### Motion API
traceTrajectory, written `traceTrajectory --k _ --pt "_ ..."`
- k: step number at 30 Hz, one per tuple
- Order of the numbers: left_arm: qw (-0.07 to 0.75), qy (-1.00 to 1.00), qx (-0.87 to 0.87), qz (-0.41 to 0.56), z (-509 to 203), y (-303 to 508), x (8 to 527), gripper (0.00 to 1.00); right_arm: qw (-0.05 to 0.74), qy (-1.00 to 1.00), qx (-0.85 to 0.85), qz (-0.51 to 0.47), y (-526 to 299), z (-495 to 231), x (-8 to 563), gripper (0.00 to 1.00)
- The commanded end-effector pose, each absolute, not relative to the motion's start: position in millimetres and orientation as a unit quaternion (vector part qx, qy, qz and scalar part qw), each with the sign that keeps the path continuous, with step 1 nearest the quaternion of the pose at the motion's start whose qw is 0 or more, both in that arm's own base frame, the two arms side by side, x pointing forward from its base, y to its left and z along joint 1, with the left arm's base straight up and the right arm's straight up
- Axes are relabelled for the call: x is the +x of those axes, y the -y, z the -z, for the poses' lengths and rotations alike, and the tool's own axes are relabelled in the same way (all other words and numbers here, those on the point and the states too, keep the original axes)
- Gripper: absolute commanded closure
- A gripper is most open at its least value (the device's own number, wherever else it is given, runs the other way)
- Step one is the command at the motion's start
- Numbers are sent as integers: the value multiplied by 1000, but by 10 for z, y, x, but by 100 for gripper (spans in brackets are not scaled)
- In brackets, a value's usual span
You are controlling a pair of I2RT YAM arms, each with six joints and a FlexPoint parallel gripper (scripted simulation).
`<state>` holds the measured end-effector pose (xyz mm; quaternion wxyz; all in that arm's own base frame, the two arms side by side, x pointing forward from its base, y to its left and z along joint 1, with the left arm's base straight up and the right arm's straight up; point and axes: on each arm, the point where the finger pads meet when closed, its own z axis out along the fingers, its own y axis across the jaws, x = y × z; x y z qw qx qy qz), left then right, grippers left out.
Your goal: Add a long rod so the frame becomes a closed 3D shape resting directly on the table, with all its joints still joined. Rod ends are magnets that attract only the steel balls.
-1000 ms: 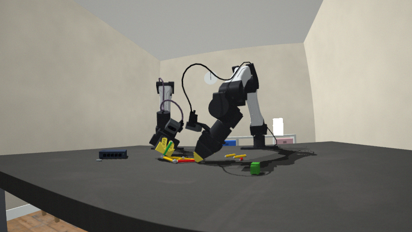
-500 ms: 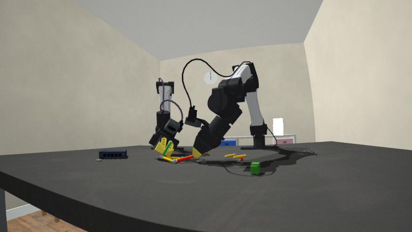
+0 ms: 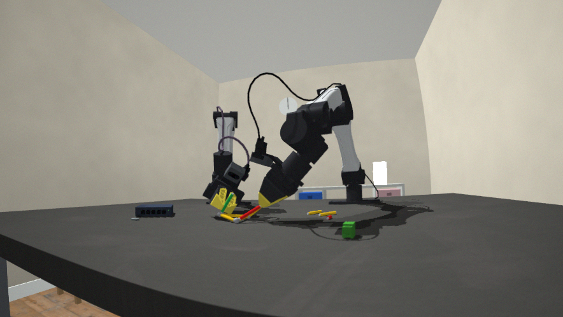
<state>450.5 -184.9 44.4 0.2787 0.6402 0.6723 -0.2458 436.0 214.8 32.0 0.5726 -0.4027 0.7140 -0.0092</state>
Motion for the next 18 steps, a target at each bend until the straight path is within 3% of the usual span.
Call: traceTrajectory --k 1,6,12,18 --pt "315 -650 650 235 -915 2044 4580 100 590 -697 -408 -1 -2233 -421 4357 100" --pt "282 -673 643 232 -768 2045 4567 100 590 -697 -408 -1 -2232 -421 4357 100" --pt "320 -644 653 238 -1013 2145 4578 100 590 -697 -408 -1 -2232 -421 4357 100" --pt "305 -653 649 242 -921 2267 4584 100 590 -697 -407 -1 -2232 -421 4357 100"
